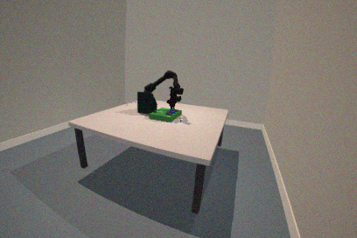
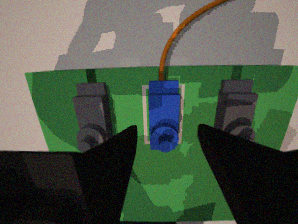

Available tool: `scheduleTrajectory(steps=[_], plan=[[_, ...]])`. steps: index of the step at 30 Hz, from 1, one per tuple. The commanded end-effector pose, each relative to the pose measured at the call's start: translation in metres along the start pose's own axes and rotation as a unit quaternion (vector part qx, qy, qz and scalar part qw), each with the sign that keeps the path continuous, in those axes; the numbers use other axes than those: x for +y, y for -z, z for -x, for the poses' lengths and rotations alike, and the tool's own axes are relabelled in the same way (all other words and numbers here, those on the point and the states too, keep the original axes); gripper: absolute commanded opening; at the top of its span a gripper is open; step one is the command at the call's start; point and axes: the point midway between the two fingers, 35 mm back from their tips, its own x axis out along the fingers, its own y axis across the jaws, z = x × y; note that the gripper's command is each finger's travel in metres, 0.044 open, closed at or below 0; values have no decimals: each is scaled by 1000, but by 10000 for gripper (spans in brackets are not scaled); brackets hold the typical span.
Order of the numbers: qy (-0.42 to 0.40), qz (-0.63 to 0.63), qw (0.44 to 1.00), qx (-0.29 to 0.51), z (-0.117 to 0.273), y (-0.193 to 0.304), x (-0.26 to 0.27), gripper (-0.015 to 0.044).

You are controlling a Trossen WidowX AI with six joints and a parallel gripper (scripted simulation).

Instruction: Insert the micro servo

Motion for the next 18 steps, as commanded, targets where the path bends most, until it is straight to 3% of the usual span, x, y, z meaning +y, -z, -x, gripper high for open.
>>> scheduleTrajectory(steps=[1,6,13,18], plan=[[6,-5,1000,-1,21,25,-5,319],[6,-4,1000,4,58,91,-2,440],[4,-4,1000,4,68,99,-1,440],[4,-10,1000,0,108,94,-3,440]])
